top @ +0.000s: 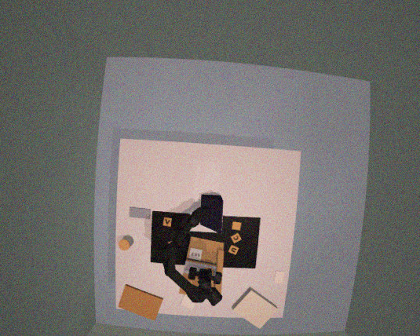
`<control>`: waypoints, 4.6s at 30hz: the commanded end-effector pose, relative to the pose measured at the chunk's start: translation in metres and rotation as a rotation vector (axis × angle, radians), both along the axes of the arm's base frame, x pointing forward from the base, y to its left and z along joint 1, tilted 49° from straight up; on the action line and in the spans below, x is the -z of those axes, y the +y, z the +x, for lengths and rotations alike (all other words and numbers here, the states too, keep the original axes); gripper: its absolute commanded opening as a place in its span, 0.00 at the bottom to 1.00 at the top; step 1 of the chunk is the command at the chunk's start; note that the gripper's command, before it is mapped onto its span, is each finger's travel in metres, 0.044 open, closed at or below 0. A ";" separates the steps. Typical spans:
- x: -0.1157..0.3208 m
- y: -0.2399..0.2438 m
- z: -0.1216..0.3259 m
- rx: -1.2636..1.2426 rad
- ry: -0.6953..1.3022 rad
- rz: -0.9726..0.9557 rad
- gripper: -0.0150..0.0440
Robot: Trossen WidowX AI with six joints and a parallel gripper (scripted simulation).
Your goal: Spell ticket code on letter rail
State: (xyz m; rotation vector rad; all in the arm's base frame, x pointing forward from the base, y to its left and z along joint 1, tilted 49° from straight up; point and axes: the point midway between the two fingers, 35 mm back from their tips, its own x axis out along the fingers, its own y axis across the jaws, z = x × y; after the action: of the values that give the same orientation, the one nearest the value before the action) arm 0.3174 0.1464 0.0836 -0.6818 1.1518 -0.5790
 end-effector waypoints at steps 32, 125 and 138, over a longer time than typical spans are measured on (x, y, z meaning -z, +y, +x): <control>-0.121 0.058 -0.117 -1.574 0.864 -0.577 1.00; 0.266 0.005 -0.128 0.688 -0.520 0.212 0.83; 0.272 -0.001 -0.127 0.688 -0.520 0.211 0.83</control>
State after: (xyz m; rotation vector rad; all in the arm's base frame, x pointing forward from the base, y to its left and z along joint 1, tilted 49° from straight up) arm 0.1897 0.1486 -0.1860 0.0854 0.9163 -1.1211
